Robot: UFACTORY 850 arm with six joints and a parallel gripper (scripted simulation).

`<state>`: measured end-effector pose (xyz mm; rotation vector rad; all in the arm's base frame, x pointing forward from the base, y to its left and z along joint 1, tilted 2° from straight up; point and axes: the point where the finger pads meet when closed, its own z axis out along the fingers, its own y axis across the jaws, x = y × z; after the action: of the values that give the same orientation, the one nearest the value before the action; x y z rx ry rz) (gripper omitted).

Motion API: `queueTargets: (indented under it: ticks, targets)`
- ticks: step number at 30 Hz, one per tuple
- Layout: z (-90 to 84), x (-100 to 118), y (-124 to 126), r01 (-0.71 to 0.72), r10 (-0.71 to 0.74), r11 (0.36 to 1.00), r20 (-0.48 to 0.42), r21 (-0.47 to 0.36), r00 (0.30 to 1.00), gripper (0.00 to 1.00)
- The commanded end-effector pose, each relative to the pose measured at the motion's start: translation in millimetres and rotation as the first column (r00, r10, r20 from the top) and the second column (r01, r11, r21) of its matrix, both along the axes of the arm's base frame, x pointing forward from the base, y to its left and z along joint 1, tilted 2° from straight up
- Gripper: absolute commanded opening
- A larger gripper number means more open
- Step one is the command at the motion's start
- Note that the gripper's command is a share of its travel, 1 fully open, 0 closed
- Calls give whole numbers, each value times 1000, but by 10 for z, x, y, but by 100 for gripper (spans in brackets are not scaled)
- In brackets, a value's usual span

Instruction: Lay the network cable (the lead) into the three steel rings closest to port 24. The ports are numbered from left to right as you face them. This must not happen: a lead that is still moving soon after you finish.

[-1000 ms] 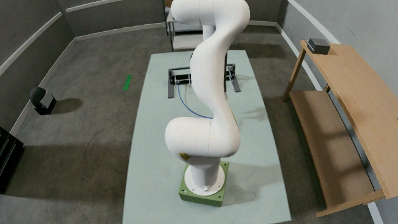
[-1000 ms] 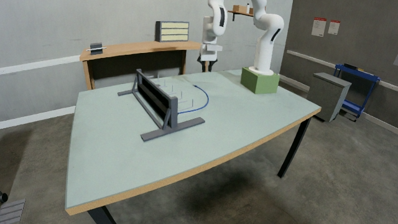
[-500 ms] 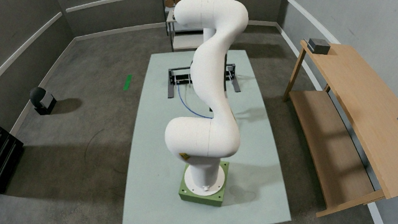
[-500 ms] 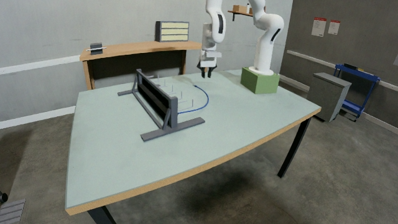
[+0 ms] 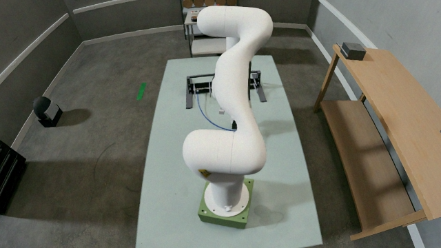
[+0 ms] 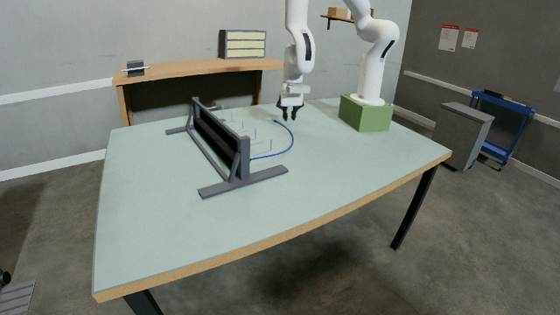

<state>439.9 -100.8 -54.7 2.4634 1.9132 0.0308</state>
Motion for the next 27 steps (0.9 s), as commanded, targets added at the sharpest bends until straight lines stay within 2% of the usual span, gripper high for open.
queueTargets:
  ticks: [1,12,27]
  targets:
    - [-191,22,-5,0,0,1000,2,-2,1000,35]
    - [-342,27,-6,0,0,1000,1,-4,1000,35]
    - [-360,27,-6,0,0,1000,1,-4,1000,35]
